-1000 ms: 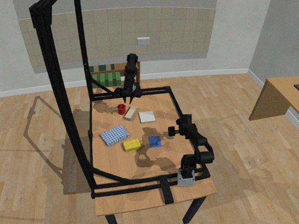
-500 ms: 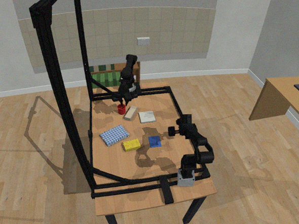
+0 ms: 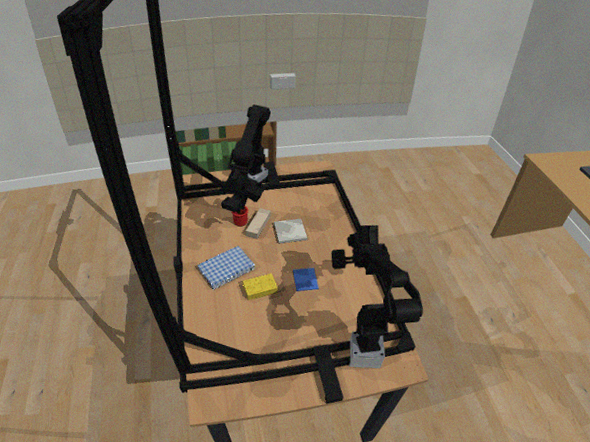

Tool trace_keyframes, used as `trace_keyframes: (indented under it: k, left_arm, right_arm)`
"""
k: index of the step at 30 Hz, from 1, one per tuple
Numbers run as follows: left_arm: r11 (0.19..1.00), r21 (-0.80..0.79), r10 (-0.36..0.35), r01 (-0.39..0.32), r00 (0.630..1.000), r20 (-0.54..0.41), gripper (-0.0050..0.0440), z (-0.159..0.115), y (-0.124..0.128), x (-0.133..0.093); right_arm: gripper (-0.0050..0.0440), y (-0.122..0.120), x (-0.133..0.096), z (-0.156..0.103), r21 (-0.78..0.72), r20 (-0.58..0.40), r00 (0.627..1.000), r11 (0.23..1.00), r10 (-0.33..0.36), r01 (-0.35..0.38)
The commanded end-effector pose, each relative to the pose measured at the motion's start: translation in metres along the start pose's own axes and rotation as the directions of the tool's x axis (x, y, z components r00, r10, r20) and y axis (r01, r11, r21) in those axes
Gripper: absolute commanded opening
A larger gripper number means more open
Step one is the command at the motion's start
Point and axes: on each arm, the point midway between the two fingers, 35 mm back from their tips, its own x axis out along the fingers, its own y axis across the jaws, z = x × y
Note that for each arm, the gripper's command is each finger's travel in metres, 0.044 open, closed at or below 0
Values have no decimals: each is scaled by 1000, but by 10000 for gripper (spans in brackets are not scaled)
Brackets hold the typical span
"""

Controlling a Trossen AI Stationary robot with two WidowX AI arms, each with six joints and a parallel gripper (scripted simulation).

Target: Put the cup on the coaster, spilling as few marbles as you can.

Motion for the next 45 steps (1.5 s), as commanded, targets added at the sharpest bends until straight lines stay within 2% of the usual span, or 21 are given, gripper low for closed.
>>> trace_keyframes:
  k: [1,6,10,25,45]
  left_arm:
    - [982,-189,16,-13,1000,12,135,-10,12,9]
    - [904,-425,51,-42,999,11,135,-22,26,23]
    - [876,-479,58,-46,998,11,135,-24,29,26]
    - [876,-479,58,-46,998,11,135,-24,29,30]
    - [876,-479,58,-46,998,11,135,-23,30,60]
  right_arm:
    - [400,0,0,0,0,0,1000,1000,0,0]
    - [400,0,0,0,0,0,1000,1000,0,0]
    - [400,0,0,0,0,0,1000,1000,0,0]
    - [400,0,0,0,0,0,1000,1000,0,0]
    - [400,0,0,0,0,0,1000,1000,0,0]
